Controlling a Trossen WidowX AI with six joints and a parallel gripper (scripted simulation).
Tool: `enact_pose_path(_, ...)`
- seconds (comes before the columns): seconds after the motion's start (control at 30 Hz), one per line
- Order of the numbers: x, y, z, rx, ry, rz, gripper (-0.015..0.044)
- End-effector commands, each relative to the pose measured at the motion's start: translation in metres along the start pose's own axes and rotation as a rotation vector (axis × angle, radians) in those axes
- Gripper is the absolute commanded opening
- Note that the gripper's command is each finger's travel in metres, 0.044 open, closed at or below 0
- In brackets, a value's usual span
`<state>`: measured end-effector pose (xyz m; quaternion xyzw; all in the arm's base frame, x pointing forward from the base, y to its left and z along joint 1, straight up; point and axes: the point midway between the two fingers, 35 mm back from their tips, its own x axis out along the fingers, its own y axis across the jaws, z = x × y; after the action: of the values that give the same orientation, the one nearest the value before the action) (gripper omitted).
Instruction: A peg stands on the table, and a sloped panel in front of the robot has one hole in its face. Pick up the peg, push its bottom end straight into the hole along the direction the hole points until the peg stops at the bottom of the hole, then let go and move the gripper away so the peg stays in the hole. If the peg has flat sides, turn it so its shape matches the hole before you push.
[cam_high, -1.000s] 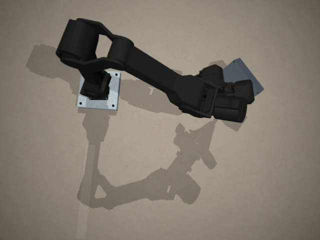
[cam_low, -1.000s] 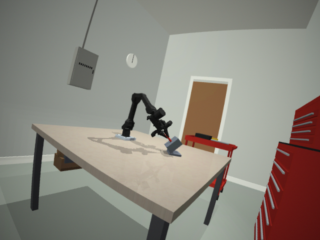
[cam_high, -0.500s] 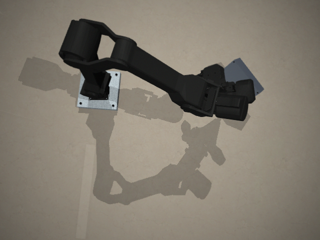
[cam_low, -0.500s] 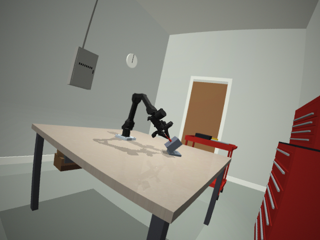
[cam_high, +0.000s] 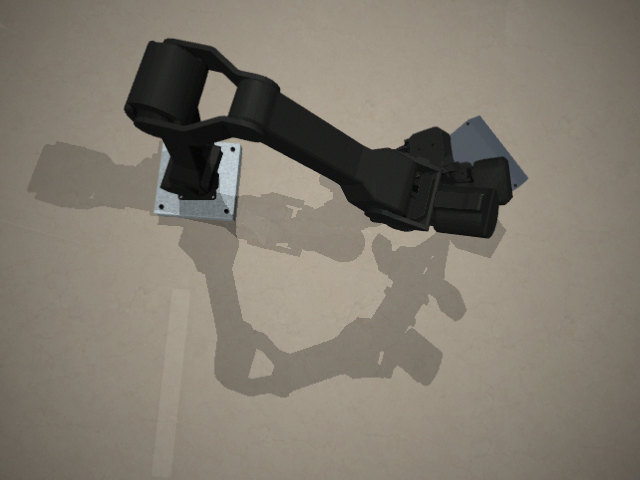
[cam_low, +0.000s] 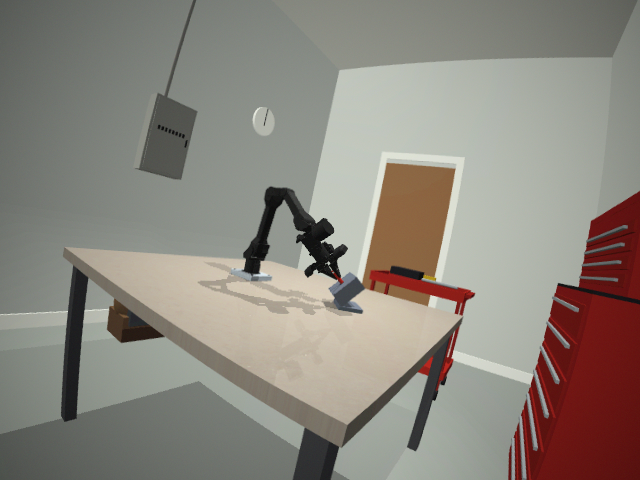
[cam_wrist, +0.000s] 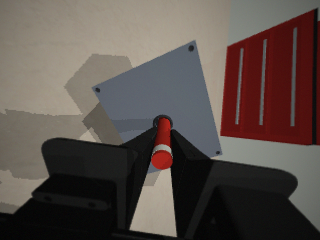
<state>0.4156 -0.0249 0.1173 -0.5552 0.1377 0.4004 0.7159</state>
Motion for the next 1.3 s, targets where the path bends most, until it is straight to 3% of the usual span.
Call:
enact_pose_path(0.0,0.004,0.000,0.000,0.001,-0.004,0.000,0.0000)
enact_pose_path(0.63,0.005,0.001,0.000,-0.002,-0.002,-0.001,0.0000)
enact_pose_path(1.17,0.001,0.000,0.000,-0.002,-0.002,0.000,0.0420)
enact_pose_path(1.27,-0.005,0.000,-0.001,-0.001,-0.001,0.002,0.0440)
